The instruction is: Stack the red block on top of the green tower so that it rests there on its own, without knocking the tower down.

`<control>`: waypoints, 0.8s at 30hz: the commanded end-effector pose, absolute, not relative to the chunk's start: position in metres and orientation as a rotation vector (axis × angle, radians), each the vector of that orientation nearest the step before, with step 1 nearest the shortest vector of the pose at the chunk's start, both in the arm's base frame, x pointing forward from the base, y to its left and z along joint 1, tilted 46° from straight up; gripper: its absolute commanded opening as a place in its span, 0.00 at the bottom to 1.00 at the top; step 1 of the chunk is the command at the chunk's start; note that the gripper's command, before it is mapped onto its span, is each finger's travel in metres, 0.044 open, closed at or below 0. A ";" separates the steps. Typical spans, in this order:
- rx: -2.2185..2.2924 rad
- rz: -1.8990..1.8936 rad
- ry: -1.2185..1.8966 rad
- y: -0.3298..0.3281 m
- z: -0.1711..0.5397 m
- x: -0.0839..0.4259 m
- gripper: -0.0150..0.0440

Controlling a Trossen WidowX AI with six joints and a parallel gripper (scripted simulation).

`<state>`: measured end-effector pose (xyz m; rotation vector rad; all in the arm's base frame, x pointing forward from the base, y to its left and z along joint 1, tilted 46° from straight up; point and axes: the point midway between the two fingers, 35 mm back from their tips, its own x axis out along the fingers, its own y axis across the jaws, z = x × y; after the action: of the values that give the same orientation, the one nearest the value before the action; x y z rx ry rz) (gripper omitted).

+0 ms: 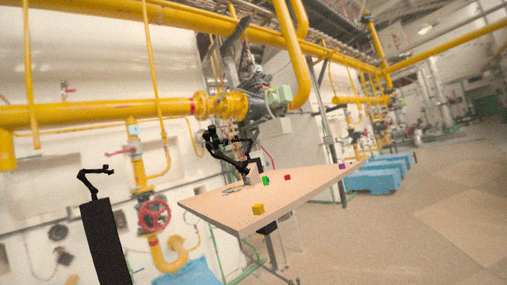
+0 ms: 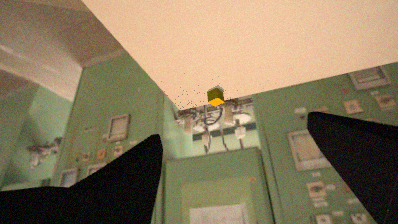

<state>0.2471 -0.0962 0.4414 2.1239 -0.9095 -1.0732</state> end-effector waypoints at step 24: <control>1.261 -1.323 0.019 -0.056 0.309 0.384 1.00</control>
<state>0.3617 -0.0651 0.3413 1.4377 -0.1512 -1.3026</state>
